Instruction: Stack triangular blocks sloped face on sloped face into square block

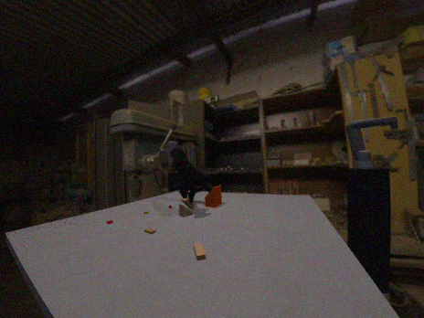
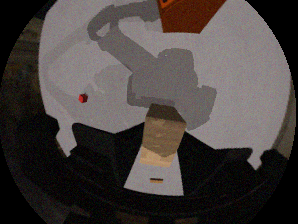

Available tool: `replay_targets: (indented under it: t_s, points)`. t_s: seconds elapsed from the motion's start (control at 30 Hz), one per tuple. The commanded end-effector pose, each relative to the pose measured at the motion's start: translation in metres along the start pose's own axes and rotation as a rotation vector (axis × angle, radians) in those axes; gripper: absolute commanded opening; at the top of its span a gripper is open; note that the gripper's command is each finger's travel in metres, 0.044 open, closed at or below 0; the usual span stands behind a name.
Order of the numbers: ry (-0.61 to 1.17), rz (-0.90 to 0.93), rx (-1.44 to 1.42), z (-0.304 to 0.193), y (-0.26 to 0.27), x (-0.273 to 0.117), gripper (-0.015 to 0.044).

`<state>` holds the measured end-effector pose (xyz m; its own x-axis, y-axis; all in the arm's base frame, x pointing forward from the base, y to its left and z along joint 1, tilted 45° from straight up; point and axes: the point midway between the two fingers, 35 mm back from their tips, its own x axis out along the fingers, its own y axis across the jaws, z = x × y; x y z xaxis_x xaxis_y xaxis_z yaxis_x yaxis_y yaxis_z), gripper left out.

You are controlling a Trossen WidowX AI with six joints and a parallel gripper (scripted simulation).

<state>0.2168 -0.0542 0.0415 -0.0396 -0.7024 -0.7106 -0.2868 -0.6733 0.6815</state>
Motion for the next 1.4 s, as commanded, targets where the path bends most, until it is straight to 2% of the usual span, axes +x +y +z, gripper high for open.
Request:
replay_targets:
  t_s: [0.0,1.37]
  points:
    - [0.001,0.004,-0.006,0.000,0.000,0.001,0.0000]
    - [0.002,0.005,-0.004,-0.009,0.000,0.023,0.0000]
